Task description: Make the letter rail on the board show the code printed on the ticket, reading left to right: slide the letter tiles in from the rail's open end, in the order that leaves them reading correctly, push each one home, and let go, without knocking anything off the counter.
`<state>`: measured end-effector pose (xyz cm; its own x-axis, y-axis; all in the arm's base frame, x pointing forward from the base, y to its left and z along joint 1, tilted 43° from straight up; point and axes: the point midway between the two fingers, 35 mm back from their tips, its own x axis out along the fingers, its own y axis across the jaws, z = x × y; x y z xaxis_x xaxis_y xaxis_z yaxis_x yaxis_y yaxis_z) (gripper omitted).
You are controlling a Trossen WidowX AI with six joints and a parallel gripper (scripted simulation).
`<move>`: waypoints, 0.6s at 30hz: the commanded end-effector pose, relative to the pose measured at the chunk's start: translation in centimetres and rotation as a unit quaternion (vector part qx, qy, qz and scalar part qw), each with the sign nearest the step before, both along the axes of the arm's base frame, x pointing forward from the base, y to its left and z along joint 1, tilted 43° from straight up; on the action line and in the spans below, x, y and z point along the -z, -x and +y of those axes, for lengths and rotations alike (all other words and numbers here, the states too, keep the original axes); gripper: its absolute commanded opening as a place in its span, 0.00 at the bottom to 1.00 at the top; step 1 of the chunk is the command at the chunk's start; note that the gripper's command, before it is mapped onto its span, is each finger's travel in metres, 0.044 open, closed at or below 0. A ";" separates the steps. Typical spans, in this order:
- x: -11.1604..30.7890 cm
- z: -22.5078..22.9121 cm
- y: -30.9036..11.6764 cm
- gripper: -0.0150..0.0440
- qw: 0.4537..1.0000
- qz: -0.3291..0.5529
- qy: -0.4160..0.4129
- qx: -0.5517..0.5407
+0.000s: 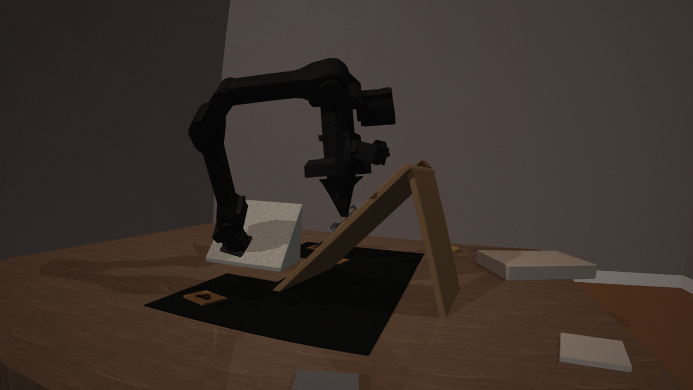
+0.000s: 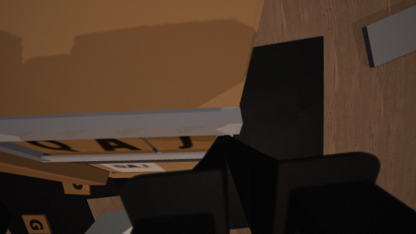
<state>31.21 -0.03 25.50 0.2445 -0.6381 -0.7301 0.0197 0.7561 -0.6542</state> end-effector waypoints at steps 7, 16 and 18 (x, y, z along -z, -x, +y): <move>0.3 0.3 0.0 0.25 1.000 0.001 -0.002 0.003; 0.5 0.5 0.0 0.25 1.000 0.001 -0.002 0.004; 0.6 0.6 -0.1 0.25 1.000 0.002 -0.002 0.004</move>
